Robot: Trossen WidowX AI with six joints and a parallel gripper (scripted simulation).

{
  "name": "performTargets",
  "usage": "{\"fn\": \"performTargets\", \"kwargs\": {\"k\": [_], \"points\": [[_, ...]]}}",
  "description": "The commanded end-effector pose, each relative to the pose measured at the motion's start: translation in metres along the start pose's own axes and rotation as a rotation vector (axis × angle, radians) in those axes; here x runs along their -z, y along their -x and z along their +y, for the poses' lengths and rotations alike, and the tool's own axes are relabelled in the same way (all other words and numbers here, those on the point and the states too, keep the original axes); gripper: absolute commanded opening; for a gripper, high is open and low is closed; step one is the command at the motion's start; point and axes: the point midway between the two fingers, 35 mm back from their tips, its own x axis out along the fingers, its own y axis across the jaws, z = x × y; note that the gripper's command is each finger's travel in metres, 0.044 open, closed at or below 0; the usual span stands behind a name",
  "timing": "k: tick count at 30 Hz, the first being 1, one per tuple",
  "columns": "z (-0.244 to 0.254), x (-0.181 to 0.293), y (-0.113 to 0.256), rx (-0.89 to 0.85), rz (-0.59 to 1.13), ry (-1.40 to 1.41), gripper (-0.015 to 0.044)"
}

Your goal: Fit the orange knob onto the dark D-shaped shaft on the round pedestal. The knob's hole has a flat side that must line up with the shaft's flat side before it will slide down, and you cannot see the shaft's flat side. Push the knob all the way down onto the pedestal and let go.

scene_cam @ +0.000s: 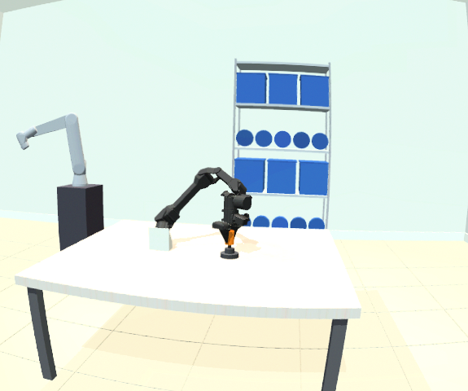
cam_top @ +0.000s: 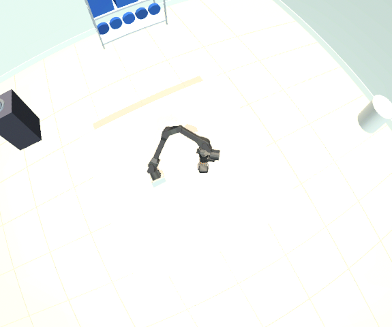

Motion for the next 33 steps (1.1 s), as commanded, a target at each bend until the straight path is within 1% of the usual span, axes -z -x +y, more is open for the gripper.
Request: {"fn": "performTargets", "kwargs": {"k": [1, 4, 10, 33], "points": [[0.0004, -0.0018, 0.0036, -0.001, -0.004, -0.005, 0.0000], [0.0007, -0.0022, 0.0044, -0.001, -0.004, -0.030, 0.0000], [0.0005, -0.0044, 0.0058, -0.001, -0.004, -0.214, 0.0000], [0.0007, -0.0018, 0.0058, -0.001, -0.004, -0.214, 0.0000]]}}
